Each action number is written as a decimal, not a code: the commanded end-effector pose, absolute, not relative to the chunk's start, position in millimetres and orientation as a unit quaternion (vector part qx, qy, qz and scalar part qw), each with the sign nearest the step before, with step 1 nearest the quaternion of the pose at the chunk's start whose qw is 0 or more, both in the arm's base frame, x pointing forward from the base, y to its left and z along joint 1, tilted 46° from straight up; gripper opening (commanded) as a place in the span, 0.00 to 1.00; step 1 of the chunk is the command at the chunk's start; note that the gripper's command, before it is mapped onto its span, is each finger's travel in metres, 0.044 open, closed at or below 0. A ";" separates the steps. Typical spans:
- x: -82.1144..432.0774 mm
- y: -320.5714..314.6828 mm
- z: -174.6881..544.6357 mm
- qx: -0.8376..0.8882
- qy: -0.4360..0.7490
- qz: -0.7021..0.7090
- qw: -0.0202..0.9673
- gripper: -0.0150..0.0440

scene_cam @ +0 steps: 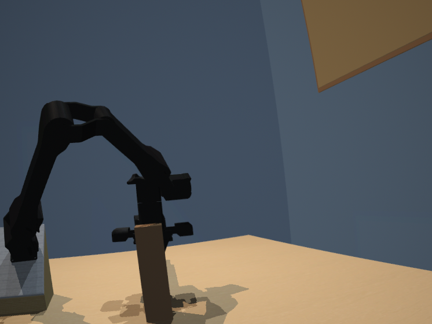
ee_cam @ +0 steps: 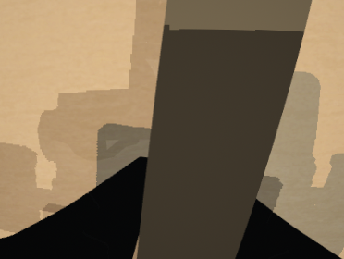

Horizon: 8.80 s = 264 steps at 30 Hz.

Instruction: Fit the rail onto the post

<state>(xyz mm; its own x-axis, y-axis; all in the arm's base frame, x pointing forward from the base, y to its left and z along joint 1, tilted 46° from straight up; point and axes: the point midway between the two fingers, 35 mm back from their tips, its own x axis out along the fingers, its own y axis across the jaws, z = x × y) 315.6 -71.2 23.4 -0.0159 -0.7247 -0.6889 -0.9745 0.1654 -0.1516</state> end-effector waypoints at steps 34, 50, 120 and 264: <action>316.9 -66.5 24.4 -0.620 0.685 0.190 0.333 0.25; 317.0 -68.1 22.8 -0.620 0.685 0.190 0.333 0.25; 313.7 -78.2 38.3 -0.620 0.685 0.190 0.332 0.25; 304.6 -105.8 65.7 -0.620 0.685 0.189 0.332 0.25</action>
